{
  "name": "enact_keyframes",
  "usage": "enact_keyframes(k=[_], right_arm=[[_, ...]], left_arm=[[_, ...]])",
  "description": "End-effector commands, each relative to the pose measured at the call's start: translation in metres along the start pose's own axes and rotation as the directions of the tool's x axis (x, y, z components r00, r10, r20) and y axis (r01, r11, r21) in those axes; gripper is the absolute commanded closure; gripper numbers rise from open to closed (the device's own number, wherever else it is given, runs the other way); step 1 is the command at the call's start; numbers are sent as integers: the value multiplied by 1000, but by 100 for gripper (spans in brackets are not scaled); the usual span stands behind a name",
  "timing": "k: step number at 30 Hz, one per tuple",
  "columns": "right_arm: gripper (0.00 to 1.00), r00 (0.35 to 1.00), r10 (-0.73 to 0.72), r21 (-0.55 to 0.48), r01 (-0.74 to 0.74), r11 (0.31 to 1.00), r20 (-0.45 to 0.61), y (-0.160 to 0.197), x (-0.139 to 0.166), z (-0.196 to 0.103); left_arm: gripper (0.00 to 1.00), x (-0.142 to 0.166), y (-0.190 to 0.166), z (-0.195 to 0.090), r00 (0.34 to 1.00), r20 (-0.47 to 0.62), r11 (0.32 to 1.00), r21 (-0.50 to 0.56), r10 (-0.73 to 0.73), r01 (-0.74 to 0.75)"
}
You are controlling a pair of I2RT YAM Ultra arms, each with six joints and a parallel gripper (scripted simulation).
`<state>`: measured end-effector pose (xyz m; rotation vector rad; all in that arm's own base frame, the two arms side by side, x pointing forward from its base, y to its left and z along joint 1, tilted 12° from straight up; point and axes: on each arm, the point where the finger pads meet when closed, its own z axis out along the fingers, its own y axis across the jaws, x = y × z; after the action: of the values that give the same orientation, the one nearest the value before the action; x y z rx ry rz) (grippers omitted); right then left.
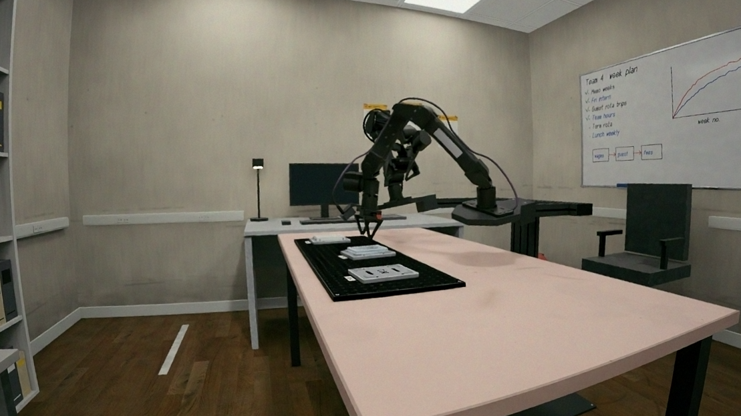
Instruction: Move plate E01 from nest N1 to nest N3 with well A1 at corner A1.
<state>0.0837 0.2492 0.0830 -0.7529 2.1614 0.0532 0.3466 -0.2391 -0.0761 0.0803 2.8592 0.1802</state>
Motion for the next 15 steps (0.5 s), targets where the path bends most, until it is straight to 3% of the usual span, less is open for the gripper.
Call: enact_keyframes(k=[1, 15], right_arm=[[0, 1000, 11, 2, -11, 1000, 26, 4, -10, -4], [0, 1000, 11, 2, -11, 1000, 26, 4, -10, -4]], left_arm=[[0, -22, -15, -26, 972, 205, 988, 81, 114, -133], [0, -17, -11, -45, 823, 467, 908, 92, 323, -409]])
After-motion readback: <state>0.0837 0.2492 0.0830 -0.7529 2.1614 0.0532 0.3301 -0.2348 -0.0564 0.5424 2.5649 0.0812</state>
